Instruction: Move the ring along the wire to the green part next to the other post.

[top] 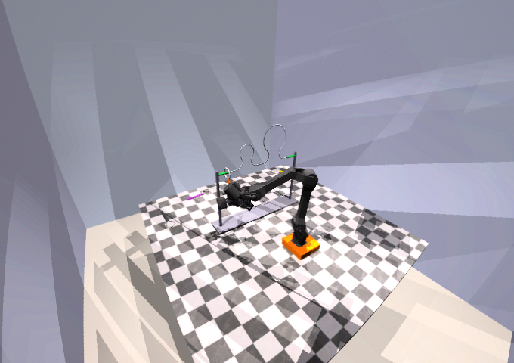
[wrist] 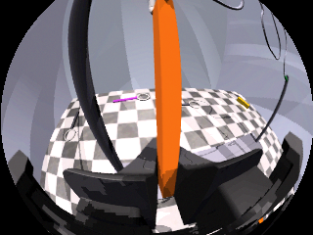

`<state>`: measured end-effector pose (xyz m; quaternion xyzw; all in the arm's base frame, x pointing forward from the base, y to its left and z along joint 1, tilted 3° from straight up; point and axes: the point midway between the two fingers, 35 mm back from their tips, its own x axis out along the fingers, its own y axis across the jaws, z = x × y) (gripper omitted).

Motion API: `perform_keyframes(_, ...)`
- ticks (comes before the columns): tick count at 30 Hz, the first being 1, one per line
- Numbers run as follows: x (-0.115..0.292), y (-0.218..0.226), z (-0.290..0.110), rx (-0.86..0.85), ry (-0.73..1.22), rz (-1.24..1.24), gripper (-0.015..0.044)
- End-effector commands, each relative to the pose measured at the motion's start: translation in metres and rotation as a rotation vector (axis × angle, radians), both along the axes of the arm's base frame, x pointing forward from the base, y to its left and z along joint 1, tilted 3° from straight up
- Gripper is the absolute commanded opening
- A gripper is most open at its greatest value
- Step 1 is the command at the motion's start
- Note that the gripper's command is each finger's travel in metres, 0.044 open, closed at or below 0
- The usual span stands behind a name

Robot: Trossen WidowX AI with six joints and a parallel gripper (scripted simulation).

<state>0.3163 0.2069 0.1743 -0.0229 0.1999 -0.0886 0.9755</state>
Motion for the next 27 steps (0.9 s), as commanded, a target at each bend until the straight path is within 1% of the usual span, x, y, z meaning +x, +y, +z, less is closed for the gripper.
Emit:
perform_keyframes(1, 0.0001, -0.0005, -0.0095, -0.006, 0.003, -0.005, -0.0150)
perform_keyframes(6, 0.0001, -0.0007, -0.0150, -0.006, 0.003, -0.005, -0.0150)
perform_keyframes(26, 0.0001, -0.0007, -0.0150, -0.006, 0.003, -0.005, -0.0150)
perform_keyframes(27, 0.0000, -0.0002, -0.0146, -0.007, 0.004, -0.001, -0.0124)
